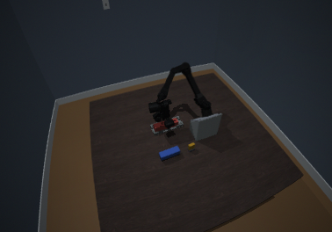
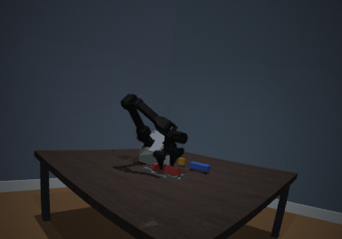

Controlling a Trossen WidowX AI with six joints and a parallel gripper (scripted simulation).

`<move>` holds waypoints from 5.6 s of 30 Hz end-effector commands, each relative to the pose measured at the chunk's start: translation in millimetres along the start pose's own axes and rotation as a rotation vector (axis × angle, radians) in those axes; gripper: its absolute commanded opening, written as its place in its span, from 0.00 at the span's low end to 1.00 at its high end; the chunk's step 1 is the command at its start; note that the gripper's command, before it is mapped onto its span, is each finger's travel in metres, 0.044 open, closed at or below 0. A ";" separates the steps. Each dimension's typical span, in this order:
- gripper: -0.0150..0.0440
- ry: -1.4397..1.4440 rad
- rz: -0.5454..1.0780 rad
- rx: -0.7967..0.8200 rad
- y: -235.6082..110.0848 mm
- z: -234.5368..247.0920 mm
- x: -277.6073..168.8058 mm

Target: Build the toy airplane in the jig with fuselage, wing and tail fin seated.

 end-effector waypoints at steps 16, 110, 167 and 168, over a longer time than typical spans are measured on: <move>1.00 -0.015 -0.015 0.007 -97.7 21.4 17.4; 0.25 -0.008 -0.013 0.010 -7.9 241.0 55.1; 0.25 -0.384 -0.023 0.027 -109.8 178.3 62.1; 0.25 -0.404 -0.023 0.028 -109.3 175.0 62.4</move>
Point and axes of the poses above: the point midway between the two fingers, 35 mm back from their tips, its own y axis out along the fingers, its own z axis across the jaws, x = y × z, the point moved 8 cm from there along -y, back along the fingers, and after that the axes turned 4 degrees about y, right-handed, at the moved point
